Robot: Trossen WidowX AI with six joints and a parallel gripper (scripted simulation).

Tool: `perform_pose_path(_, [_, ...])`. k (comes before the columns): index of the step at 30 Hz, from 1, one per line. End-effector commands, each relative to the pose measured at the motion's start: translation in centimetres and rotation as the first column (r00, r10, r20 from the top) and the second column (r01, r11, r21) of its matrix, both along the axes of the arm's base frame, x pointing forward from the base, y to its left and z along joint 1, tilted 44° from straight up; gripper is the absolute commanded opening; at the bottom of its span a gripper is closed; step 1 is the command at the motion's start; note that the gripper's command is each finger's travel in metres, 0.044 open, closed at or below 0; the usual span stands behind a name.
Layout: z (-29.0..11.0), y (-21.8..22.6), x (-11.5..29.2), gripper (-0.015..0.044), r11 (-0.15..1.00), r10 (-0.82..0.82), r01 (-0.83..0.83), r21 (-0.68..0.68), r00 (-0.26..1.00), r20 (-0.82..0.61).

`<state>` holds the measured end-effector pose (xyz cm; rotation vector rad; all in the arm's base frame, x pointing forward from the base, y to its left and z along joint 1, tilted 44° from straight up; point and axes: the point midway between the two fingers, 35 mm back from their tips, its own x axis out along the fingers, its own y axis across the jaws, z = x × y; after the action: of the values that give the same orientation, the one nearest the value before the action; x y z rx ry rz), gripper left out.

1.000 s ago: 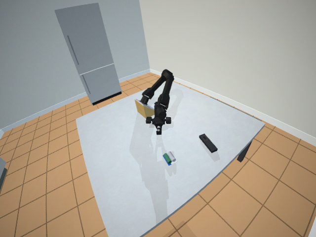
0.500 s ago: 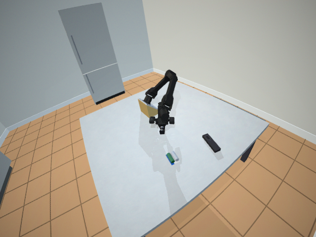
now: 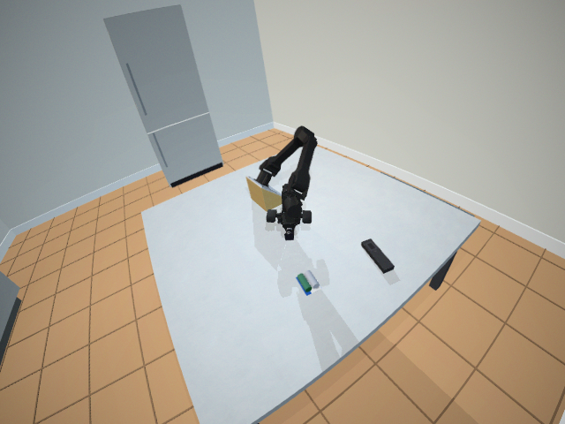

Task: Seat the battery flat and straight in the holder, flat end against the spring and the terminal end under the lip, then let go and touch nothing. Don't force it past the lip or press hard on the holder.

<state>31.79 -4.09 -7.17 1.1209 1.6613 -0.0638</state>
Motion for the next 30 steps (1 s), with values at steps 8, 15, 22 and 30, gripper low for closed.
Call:
perform_pose_path(8, [-0.23, -0.32, 0.63, 0.0087, 1.000, 0.005, -0.005, 0.001, 1.000, 0.002])
perform_pose_path(15, [-0.23, -0.31, 0.62, 0.0087, 1.000, 0.005, -0.005, 0.001, 1.000, 0.002])
perform_pose_path(22, [-0.23, -0.31, 0.62, 0.0087, 1.000, 0.005, -0.005, 0.001, 1.000, 0.002])
perform_pose_path(30, [-0.01, -0.52, 0.58, 0.0189, 1.000, 0.004, -0.004, 0.001, 1.000, 0.001])
